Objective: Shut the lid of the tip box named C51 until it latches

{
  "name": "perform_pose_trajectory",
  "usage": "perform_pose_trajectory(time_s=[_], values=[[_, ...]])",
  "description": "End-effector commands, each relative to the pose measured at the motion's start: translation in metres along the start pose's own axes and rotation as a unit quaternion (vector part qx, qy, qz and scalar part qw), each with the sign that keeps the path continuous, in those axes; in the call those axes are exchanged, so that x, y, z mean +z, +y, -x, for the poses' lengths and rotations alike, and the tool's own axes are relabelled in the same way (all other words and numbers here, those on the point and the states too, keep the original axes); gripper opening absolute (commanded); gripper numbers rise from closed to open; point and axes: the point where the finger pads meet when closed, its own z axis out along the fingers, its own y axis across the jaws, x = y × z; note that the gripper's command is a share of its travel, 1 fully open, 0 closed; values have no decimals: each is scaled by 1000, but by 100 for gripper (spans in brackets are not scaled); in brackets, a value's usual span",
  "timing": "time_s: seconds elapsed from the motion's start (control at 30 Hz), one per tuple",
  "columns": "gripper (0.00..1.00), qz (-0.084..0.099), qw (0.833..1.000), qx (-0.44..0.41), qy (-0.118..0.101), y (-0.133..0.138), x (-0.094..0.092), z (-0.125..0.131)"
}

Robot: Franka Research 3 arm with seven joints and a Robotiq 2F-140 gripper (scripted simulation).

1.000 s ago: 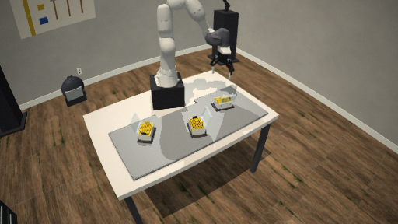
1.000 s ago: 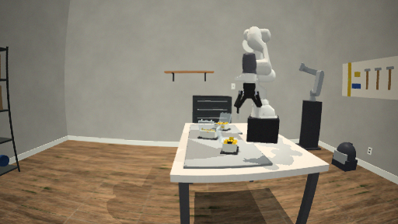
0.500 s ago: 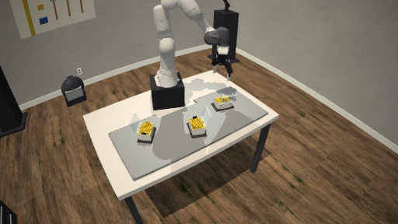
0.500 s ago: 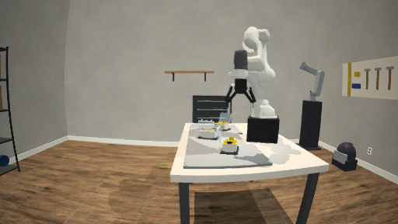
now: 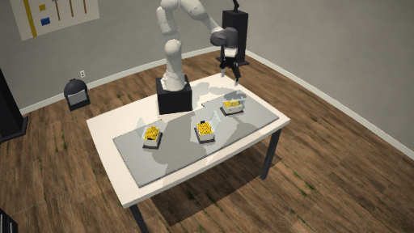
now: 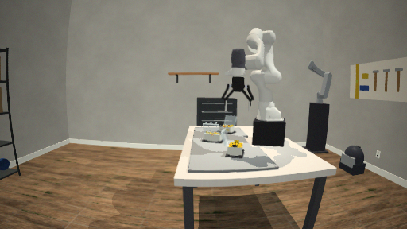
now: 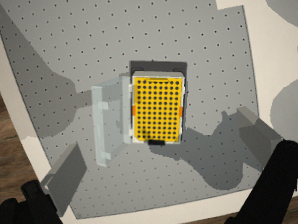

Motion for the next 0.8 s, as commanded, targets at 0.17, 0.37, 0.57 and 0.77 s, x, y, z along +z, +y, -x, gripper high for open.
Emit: perform_pose_trajectory(time_s=[0.17, 0.37, 0.57, 0.77], values=[[100, 4, 1000, -17, 7, -24, -14, -33], [100, 4, 1000, -17, 7, -29, -17, -38], [100, 4, 1000, -1, 7, -30, -17, -43], [100, 3, 997, 83, 8, -38, -17, -67]])
